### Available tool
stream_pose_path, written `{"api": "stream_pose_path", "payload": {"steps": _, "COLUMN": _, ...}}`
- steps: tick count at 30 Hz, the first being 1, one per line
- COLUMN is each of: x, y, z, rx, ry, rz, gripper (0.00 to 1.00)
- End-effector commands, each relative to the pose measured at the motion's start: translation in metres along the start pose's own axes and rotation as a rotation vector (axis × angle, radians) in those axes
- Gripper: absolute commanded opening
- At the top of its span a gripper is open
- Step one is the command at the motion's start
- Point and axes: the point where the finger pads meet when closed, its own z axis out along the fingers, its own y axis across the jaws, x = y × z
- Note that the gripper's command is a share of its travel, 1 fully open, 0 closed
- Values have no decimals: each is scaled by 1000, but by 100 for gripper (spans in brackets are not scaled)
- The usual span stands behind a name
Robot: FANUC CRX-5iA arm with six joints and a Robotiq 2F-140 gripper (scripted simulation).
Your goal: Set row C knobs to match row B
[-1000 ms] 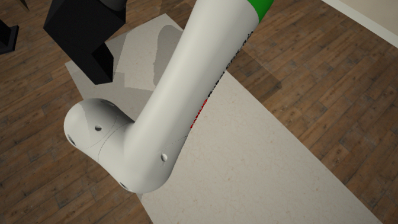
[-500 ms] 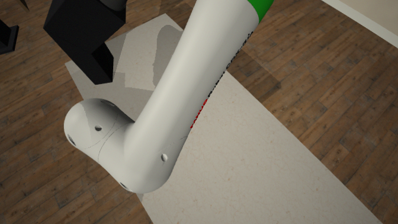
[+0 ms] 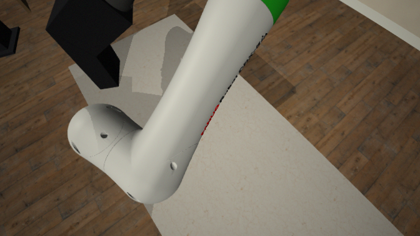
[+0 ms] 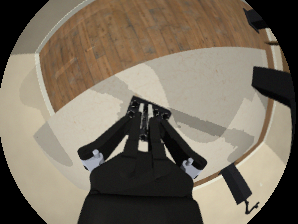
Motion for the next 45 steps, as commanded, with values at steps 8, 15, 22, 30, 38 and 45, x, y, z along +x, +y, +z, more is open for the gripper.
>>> {"api": "stream_pose_path", "payload": {"steps": 8, "x": 0, "y": 0, "z": 0, "rx": 2, "ry": -1, "rz": -252, "gripper": 5}}
{"api": "stream_pose_path", "payload": {"steps": 15, "x": 0, "y": 0, "z": 0, "rx": 2, "ry": -1, "rz": -383, "gripper": 5}}
{"api": "stream_pose_path", "payload": {"steps": 22, "x": 0, "y": 0, "z": 0, "rx": 2, "ry": 0, "rz": -572, "gripper": 5}}
{"api": "stream_pose_path", "payload": {"steps": 30, "x": 0, "y": 0, "z": 0, "rx": 2, "ry": 0, "rz": -731, "gripper": 5}}
{"api": "stream_pose_path", "payload": {"steps": 38, "x": 0, "y": 0, "z": 0, "rx": 2, "ry": 0, "rz": -927, "gripper": 5}}
{"api": "stream_pose_path", "payload": {"steps": 45, "x": 0, "y": 0, "z": 0, "rx": 2, "ry": 0, "rz": -1034, "gripper": 5}}
